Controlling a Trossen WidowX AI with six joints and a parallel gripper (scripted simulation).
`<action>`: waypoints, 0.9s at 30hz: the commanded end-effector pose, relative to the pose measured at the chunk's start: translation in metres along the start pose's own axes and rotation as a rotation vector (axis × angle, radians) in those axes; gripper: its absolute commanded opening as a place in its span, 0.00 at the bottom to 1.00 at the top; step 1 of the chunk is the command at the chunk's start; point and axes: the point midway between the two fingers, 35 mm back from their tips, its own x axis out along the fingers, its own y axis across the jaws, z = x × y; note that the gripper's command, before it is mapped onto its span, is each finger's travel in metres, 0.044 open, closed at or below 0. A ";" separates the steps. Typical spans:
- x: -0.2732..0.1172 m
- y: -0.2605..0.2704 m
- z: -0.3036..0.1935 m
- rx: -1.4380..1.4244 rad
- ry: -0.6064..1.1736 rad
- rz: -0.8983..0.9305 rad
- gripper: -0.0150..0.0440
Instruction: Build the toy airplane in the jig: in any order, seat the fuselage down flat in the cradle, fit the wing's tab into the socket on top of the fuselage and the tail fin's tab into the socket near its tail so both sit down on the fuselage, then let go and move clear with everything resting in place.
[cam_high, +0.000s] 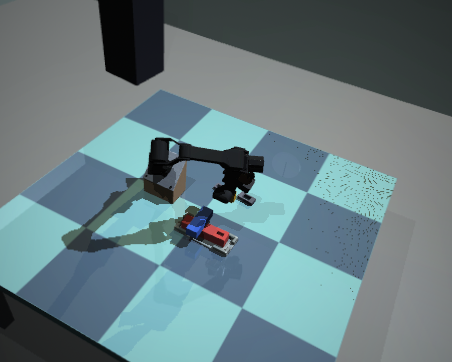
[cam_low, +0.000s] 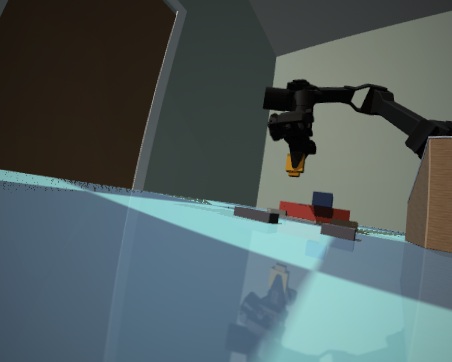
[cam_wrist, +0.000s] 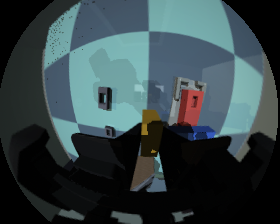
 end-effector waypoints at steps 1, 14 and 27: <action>-0.002 -0.011 0.007 0.003 -0.018 -0.002 0.25; 0.005 -0.046 0.017 -0.004 -0.020 -0.022 0.25; 0.011 -0.086 0.024 -0.018 -0.019 -0.055 0.25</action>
